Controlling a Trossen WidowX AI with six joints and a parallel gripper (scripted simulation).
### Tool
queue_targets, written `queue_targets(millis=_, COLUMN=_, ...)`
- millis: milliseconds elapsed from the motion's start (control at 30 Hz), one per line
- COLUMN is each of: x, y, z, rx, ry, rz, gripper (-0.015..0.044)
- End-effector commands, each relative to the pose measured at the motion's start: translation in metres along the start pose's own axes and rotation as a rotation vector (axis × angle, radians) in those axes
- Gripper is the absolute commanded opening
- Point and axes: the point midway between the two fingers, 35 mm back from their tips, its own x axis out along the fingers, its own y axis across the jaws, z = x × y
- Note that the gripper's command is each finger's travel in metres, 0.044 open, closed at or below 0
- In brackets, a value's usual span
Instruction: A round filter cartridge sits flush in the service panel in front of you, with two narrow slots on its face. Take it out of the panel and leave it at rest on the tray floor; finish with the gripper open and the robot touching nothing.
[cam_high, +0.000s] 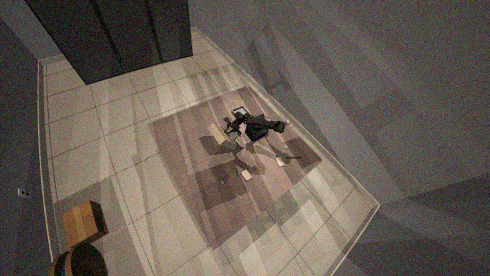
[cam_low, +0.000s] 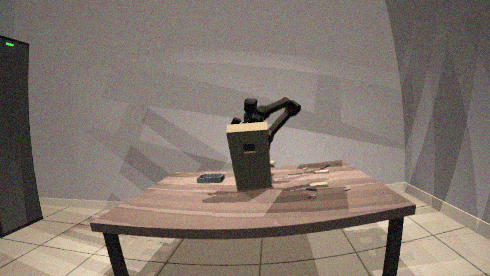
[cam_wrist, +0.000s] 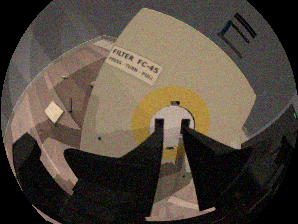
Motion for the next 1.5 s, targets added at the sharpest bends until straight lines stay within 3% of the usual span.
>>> queue_targets(millis=0, x=0.0002, y=0.0002, z=-0.0025, rx=0.009, ry=0.005, rz=-0.001, gripper=0.0095)
queue_targets(millis=1467, x=0.0032, y=-0.0003, z=0.0003, rx=0.009, ry=0.004, rz=-0.001, gripper=0.0095)
